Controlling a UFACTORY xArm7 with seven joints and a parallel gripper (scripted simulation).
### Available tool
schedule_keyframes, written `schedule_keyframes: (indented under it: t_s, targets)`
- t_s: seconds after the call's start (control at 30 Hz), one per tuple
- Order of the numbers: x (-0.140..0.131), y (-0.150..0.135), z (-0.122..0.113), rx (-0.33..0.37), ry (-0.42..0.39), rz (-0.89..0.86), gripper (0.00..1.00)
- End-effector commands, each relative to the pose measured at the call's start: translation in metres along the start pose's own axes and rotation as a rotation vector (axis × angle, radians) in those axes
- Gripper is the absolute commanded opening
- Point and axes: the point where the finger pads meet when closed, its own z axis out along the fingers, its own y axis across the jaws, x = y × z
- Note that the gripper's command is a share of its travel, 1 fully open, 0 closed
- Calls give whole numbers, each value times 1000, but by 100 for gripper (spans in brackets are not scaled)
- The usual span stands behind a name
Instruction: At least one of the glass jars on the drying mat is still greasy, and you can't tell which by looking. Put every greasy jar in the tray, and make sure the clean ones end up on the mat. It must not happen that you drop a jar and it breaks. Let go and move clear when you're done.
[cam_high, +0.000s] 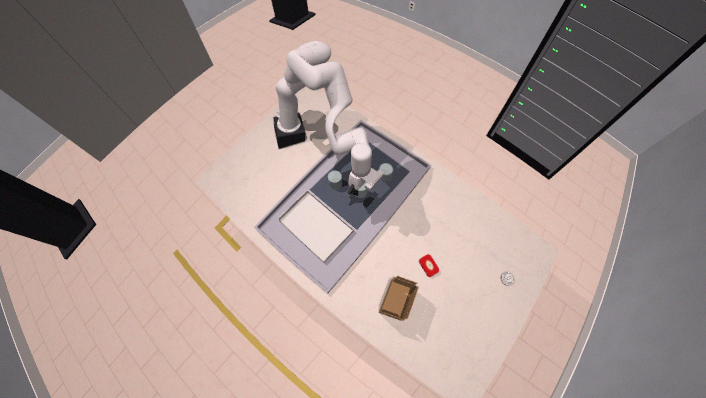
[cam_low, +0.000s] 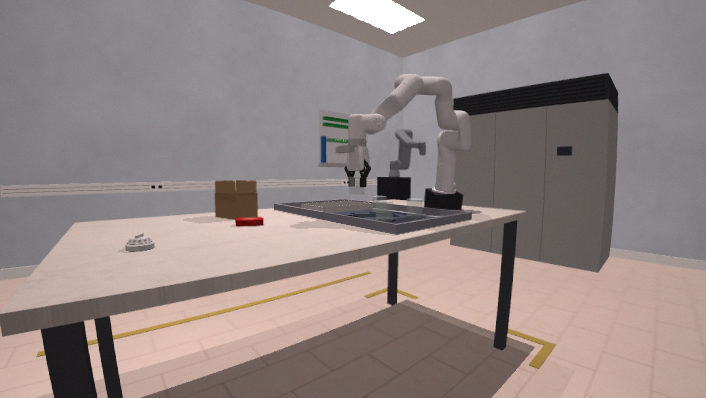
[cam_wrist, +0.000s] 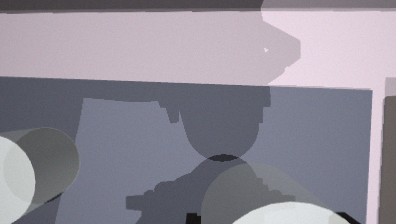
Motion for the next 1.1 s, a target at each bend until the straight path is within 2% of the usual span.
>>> schedule_keyframes:
  t_s: [0.0, 0.47, 1.07]
  targets:
    - [2, 1, -15, -1, 5, 0, 0]
    - [1, 1, -46, -1, 5, 0, 0]
    - [-15, 51, -46, -1, 5, 0, 0]
